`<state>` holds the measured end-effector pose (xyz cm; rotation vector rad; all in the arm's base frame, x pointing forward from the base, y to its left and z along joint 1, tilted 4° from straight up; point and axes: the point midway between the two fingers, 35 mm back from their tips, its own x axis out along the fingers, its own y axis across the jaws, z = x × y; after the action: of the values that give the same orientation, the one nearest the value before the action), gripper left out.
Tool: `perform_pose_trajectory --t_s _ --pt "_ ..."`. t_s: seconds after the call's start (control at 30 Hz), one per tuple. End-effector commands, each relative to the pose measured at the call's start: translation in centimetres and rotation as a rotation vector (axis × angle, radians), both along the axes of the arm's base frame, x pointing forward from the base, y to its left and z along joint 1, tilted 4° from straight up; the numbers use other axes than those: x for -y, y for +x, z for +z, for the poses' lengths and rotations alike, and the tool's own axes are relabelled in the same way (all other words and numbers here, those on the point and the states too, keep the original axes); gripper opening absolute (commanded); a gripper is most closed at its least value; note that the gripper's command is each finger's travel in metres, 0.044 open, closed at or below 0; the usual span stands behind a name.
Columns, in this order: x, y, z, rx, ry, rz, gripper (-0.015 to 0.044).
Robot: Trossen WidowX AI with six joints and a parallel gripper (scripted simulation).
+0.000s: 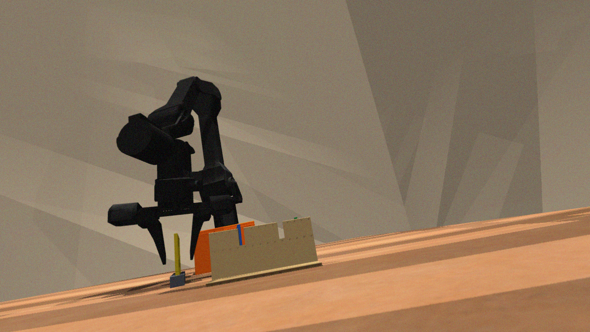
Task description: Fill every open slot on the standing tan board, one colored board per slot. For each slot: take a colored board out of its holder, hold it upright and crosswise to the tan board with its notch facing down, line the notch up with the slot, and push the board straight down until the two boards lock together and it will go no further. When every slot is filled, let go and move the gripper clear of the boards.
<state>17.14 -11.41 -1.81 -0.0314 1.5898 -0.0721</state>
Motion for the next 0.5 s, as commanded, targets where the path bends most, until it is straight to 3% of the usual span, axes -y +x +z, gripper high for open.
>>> perform_pose_trajectory --t_s 0.0,0.03,0.27,0.47 --pt "0.03 -0.10 -0.66 -0.006 0.000 0.004 0.0184" --pt "0.03 -0.10 -0.68 -0.006 0.000 0.004 0.0184" --pt "0.03 -0.10 -0.68 -0.006 0.000 0.004 0.0000" --pt "0.03 -0.10 -0.68 -0.006 0.000 0.004 0.0000"
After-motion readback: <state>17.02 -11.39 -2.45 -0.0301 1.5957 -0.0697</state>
